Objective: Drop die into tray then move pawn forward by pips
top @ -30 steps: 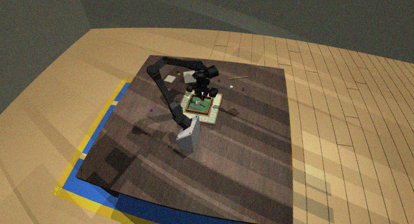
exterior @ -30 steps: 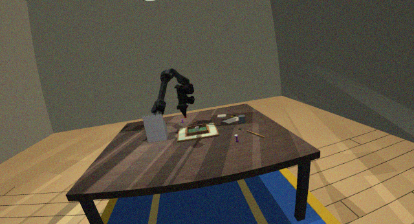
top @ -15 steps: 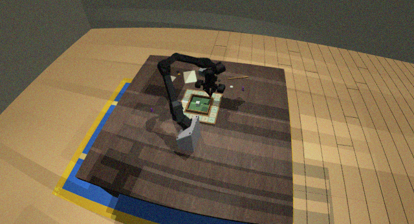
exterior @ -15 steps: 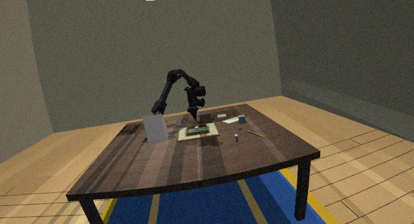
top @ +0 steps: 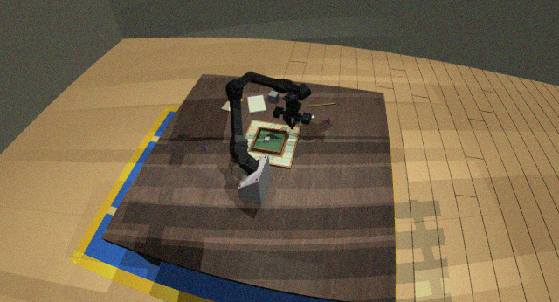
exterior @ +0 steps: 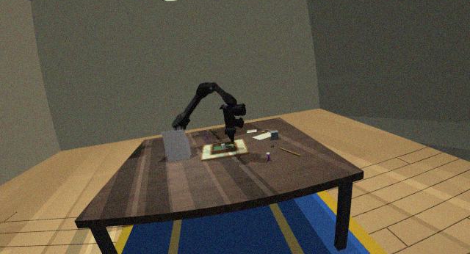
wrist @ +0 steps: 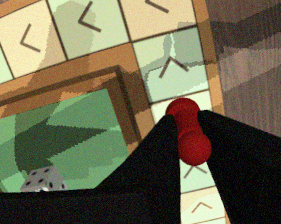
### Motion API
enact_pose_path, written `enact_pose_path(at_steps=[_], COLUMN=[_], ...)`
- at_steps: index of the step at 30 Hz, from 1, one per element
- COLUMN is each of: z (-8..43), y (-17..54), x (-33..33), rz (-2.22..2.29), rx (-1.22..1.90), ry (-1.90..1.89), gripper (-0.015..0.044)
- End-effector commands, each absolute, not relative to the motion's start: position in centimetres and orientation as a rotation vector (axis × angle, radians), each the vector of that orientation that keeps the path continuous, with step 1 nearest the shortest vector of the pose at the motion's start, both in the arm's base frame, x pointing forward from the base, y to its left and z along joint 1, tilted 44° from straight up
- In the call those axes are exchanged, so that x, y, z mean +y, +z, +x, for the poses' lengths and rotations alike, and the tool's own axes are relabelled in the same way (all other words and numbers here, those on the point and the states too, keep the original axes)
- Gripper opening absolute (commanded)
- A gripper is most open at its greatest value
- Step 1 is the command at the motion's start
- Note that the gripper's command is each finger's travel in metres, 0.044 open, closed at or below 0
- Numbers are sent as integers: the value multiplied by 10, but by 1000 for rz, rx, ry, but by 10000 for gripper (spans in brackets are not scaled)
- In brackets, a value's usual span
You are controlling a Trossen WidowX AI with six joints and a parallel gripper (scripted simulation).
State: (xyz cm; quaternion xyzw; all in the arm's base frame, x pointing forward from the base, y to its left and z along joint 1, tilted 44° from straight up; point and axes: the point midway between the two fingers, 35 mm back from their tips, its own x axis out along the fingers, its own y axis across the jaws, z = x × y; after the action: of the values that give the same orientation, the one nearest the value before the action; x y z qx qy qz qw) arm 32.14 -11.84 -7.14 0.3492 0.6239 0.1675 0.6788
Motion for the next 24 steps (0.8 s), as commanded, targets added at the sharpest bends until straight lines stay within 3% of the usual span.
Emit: enact_pose_path(at_steps=[1, 24], z=[330, 337], y=[-82, -114], x=[-115, -84], rz=[795, 796], rx=[1406, 1406], ry=[381, 383], gripper=[0, 0])
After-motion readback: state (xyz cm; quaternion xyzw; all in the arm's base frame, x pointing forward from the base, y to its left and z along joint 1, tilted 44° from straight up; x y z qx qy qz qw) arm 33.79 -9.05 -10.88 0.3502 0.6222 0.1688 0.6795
